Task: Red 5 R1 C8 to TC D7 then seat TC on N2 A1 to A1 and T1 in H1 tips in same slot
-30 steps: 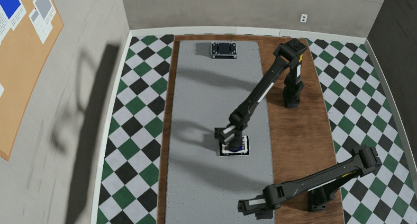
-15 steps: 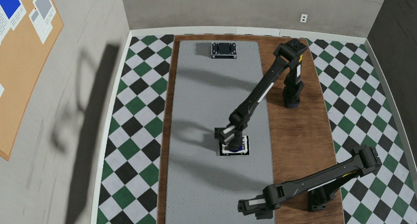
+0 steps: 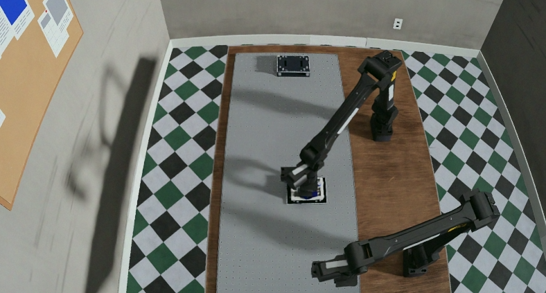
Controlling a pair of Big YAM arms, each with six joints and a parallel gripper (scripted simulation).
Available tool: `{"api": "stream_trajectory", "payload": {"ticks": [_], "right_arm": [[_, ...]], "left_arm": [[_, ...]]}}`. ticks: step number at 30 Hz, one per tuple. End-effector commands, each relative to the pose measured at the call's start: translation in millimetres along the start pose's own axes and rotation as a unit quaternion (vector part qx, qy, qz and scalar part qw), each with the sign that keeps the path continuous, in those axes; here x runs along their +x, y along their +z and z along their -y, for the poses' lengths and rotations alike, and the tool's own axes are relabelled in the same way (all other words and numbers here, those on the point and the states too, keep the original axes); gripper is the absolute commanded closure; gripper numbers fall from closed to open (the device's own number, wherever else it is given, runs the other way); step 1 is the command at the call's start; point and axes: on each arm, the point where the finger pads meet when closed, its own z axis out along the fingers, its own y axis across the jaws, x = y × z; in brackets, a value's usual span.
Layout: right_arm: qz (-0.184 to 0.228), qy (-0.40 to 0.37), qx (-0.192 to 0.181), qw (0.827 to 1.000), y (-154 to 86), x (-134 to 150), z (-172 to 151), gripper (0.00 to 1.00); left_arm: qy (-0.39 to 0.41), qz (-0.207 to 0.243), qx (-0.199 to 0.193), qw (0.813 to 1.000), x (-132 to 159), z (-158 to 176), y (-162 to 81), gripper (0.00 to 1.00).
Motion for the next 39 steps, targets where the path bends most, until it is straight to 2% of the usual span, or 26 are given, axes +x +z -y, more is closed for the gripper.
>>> {"api": "stream_trajectory", "payload": {"ticks": [1, 10, 19, 30, 36, 39], "right_arm": [[0.010, 0.003, -0.006, 1.000, -5, -18, -7, 1.00], [0.025, 0.003, -0.019, 1.000, -32, -23, -11, 1.00], [0.019, 0.003, -0.014, 1.000, -29, -20, -10, 1.00], [0.025, 0.003, -0.019, 0.999, -45, -21, -14, 1.00], [0.016, 0.003, -0.012, 1.000, -36, -15, -9, 1.00], [0.021, 0.003, -0.016, 1.000, -46, -17, -11, 1.00]], "left_arm": [[-0.003, 0.015, -0.003, 1.000, -10, -2, -11, 0.76], [-0.003, 0.015, -0.003, 1.000, -10, -2, -11, 0.76], [-0.003, 0.015, -0.003, 1.000, -10, -2, -11, 0.76], [-0.003, 0.015, -0.003, 1.000, -10, -2, -11, 0.76], [-0.003, 0.015, -0.003, 1.000, -10, -2, -11, 0.76], [-0.003, 0.015, -0.003, 1.000, -10, -2, -11, 0.76]]}}
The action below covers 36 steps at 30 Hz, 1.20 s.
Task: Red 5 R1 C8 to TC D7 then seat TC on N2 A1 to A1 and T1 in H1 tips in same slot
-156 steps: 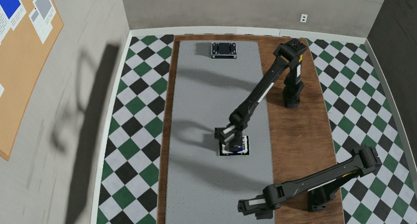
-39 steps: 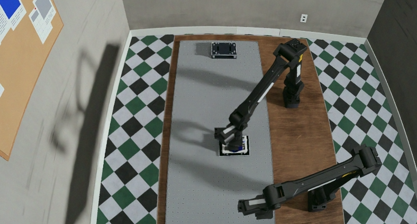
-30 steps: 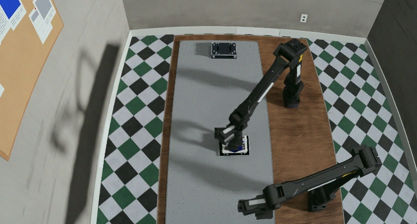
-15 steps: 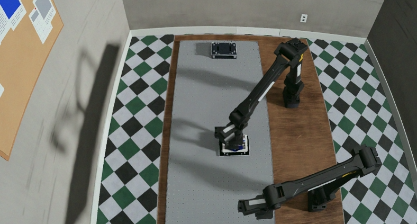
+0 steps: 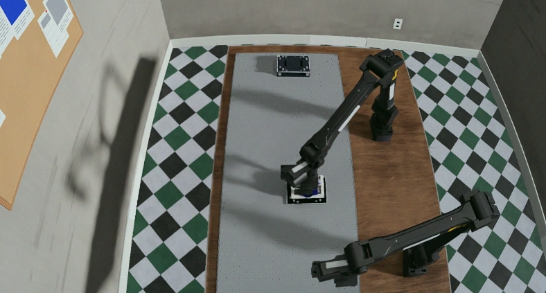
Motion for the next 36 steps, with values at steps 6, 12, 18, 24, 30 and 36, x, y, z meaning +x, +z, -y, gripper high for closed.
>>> {"api": "stream_trajectory", "payload": {"ticks": [6, 12, 18, 24, 30, 36], "right_arm": [[0.023, 0.003, -0.018, 1.000, -30, -18, -13, 1.00], [0.022, 0.003, -0.018, 1.000, -33, -18, -15, 1.00], [0.028, 0.003, -0.022, 0.999, -42, -18, -16, 1.00], [0.028, 0.002, -0.023, 0.999, -48, -18, -16, 1.00], [0.028, 0.002, -0.023, 0.999, -55, -17, -17, 1.00], [0.028, 0.002, -0.023, 0.999, -66, -16, -17, 1.00]], "left_arm": [[-0.003, 0.015, -0.003, 1.000, -10, -2, -11, 0.76], [-0.003, 0.015, -0.003, 1.000, -10, -2, -11, 0.76], [-0.003, 0.015, -0.003, 1.000, -10, -2, -11, 0.76], [-0.003, 0.015, -0.003, 1.000, -10, -2, -11, 0.76], [-0.003, 0.015, -0.003, 1.000, -10, -2, -11, 0.76], [-0.003, 0.015, -0.003, 1.000, -10, -2, -11, 0.76]]}}
